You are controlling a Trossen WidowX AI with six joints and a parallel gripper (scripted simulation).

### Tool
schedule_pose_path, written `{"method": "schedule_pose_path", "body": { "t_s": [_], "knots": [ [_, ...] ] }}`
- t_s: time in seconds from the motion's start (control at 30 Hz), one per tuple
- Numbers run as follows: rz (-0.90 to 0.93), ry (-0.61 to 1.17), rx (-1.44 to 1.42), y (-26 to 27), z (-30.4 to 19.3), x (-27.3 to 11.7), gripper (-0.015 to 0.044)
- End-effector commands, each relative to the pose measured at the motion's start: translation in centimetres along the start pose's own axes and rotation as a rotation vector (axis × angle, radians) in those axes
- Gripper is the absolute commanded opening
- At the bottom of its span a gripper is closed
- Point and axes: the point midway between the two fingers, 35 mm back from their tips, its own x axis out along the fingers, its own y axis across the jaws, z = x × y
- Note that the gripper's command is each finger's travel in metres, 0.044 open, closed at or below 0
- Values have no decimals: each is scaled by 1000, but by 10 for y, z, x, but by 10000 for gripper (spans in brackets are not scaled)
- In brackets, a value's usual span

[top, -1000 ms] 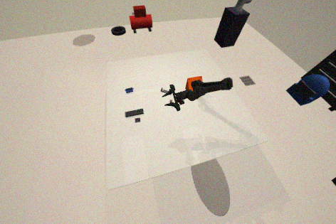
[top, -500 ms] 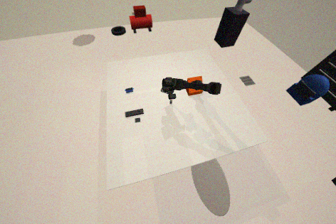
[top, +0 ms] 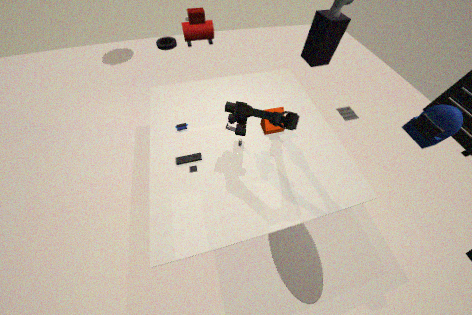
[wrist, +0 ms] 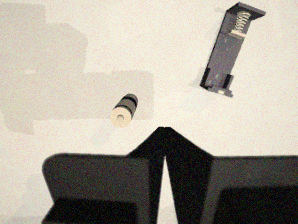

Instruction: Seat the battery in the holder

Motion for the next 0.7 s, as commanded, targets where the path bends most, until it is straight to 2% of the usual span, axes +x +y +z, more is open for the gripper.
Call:
{"method": "schedule_pose_path", "body": {
  "t_s": [0.0, 0.2, 0.67],
  "knots": [
    [7, 18, 13, 0, -3, 26, 0],
    [13, 21, 11, 2, -7, 68, 0],
    [12, 20, 11, 17, -5, 69, 0]
  ]
}}
